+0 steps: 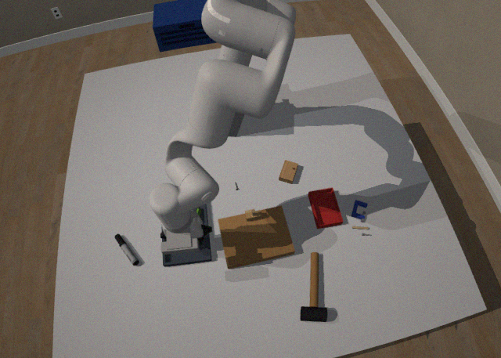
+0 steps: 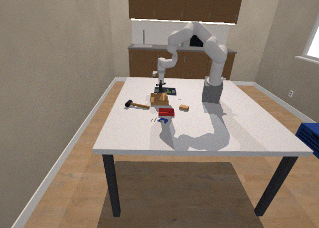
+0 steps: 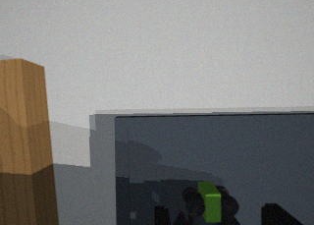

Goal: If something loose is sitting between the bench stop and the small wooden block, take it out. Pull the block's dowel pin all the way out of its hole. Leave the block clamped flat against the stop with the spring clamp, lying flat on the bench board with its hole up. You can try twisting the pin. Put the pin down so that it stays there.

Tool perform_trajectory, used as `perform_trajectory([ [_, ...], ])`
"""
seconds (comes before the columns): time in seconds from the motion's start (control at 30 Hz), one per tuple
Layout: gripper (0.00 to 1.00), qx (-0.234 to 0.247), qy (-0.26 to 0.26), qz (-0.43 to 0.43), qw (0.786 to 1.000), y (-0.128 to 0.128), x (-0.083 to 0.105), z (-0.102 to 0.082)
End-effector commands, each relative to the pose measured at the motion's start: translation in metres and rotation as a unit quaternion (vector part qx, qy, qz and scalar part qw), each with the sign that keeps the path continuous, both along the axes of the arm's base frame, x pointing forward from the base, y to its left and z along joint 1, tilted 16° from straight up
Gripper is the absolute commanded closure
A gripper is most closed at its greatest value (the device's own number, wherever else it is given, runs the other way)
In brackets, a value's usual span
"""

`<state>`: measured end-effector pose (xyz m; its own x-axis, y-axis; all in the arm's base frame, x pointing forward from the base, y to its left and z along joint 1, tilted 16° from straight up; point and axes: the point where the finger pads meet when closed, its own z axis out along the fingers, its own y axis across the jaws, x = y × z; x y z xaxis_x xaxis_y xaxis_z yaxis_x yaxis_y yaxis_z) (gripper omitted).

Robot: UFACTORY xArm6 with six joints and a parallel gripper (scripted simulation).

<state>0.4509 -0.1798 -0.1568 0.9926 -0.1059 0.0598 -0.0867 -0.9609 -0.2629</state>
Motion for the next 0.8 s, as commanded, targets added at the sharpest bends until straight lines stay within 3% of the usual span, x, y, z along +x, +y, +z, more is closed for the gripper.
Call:
perform_trajectory([
  [0.0, 0.45, -0.001, -0.002, 0.0, 1.0, 0.0, 0.002, -0.002],
  [0.77, 0.45, -0.001, -0.002, 0.0, 1.0, 0.005, 0.004, -0.021],
])
